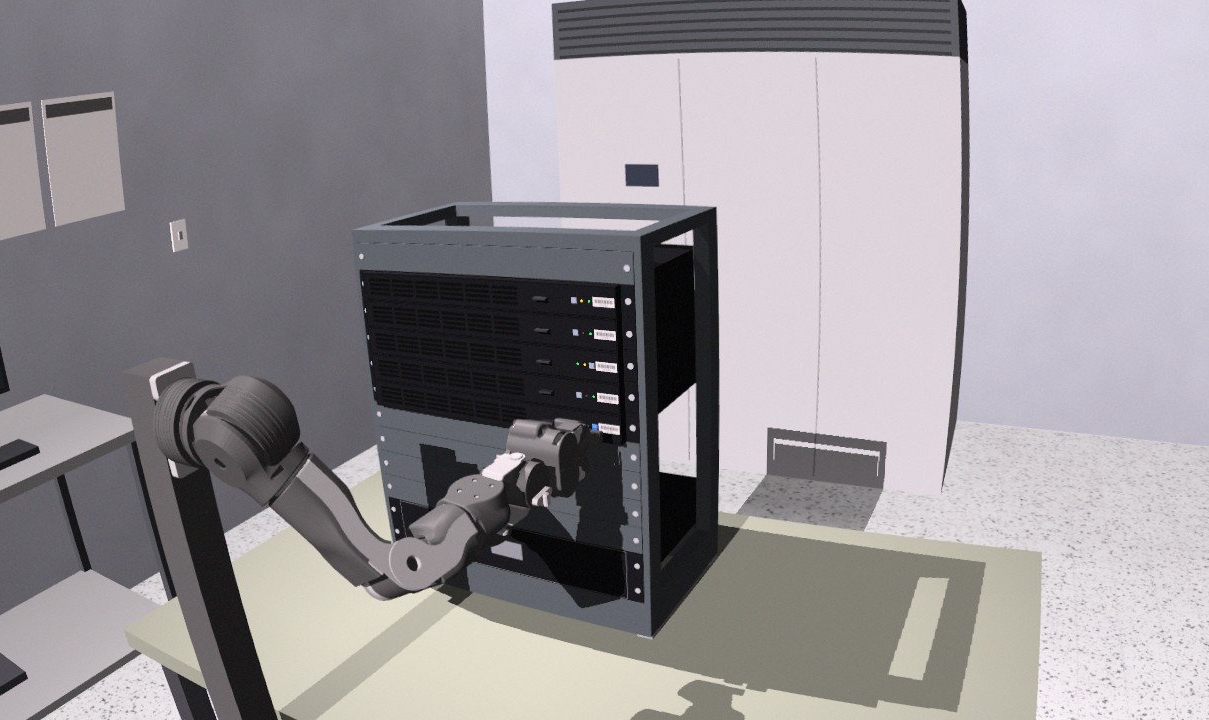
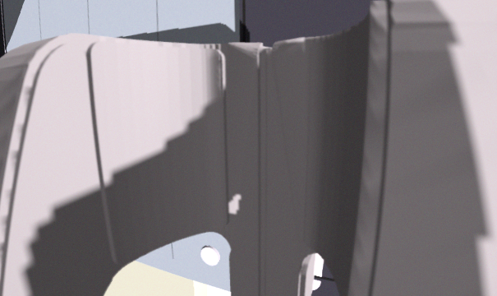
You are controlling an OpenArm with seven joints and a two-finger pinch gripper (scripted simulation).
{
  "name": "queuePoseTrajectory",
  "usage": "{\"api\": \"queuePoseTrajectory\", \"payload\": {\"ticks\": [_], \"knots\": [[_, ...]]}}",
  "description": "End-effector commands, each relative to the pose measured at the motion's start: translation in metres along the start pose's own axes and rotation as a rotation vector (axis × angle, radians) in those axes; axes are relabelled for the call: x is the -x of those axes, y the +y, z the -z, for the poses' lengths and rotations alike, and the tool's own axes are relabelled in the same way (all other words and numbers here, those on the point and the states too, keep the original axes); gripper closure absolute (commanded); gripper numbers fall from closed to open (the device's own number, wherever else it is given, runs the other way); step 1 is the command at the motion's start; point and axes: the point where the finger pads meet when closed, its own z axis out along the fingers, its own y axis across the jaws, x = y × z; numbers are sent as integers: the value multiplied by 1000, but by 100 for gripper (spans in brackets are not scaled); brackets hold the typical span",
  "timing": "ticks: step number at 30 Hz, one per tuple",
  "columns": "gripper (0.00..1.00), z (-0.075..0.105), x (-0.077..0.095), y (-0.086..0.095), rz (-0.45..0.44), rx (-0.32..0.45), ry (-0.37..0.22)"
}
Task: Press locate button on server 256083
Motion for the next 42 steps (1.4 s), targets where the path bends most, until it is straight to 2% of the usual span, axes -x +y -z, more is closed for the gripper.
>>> {"api": "queuePoseTrajectory", "payload": {"ticks": [1, 23, 42], "knots": [[100, 2, 2, 2, -2, 0, -7], [100, 39, 2, 2, -2, 0, -7], [100, 50, 2, 2, -2, 0, -7]]}}
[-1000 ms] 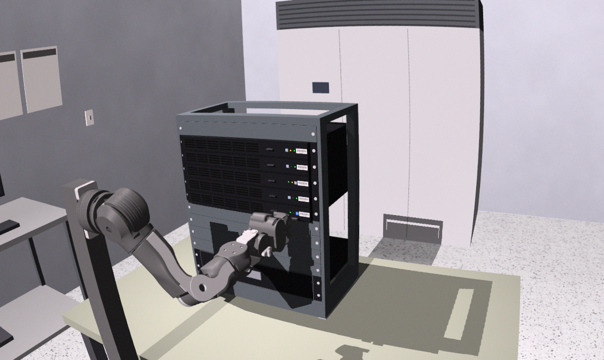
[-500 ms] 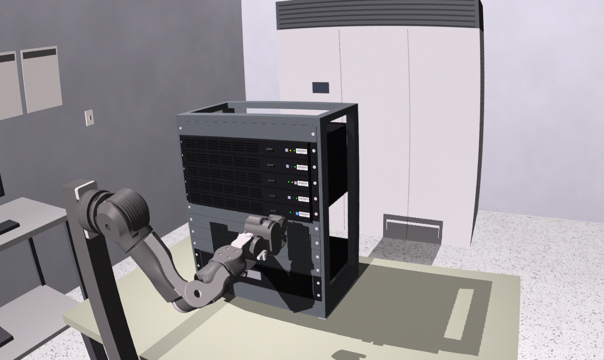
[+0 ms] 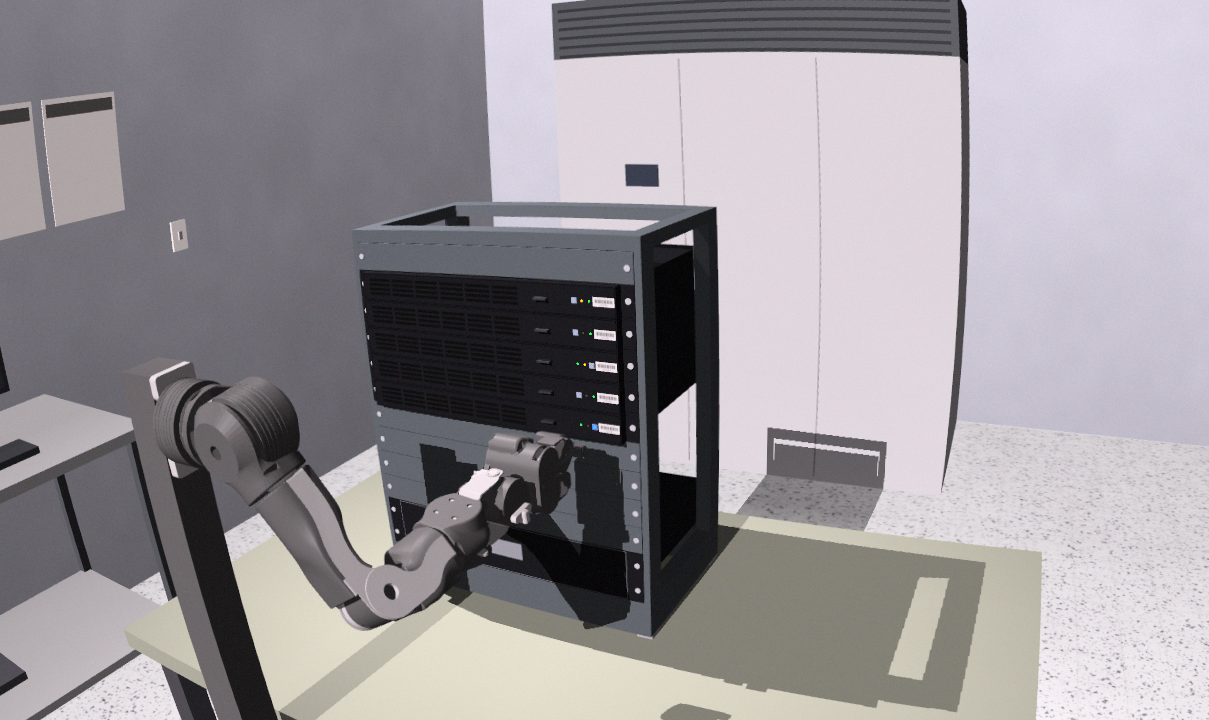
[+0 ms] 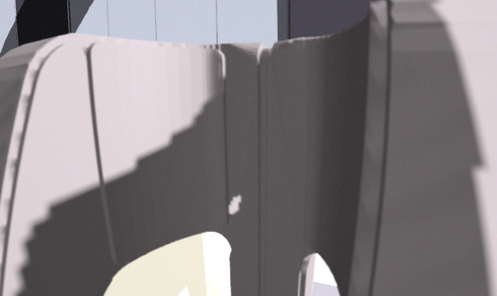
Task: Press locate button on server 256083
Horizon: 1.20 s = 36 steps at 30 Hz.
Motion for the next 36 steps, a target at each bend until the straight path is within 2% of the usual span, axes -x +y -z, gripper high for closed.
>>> {"api": "queuePoseTrajectory", "payload": {"ticks": [1, 17, 36], "knots": [[100, 1, 2, 2, 2, 2, -4], [100, 16, 1, 2, 2, 2, -4], [100, 49, 1, 2, 2, 2, -4]]}}
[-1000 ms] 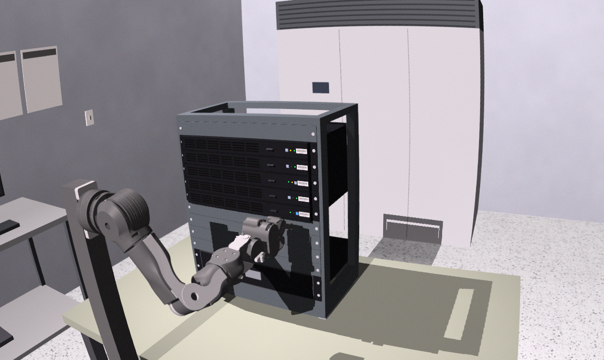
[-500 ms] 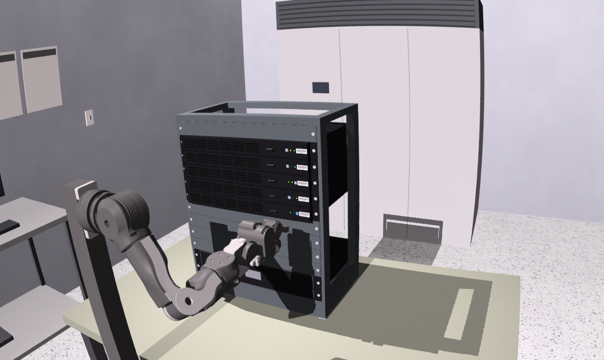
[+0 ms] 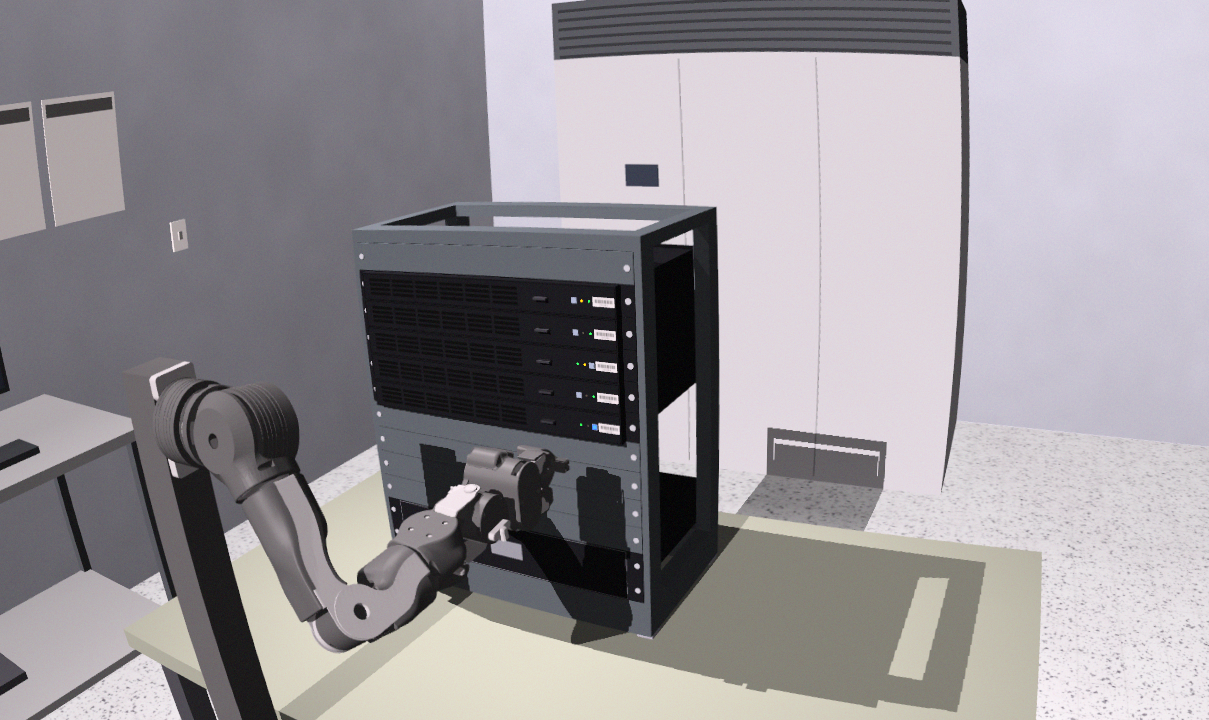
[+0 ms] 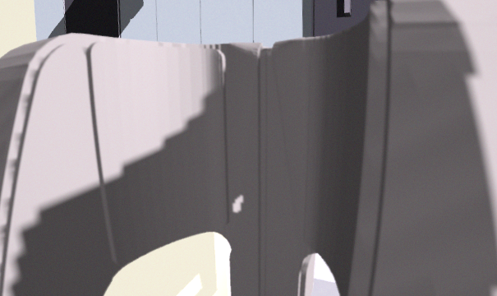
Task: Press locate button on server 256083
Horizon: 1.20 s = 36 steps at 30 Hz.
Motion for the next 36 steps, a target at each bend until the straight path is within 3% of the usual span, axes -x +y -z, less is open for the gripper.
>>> {"api": "queuePoseTrajectory", "payload": {"ticks": [1, 15, 16, 36], "knots": [[100, 2, 0, 3, -4, 11, -2], [100, 12, 0, 3, -4, 11, -2], [0, 12, 0, 3, -4, 11, -2], [0, 12, 0, 3, -4, 11, -2]]}}
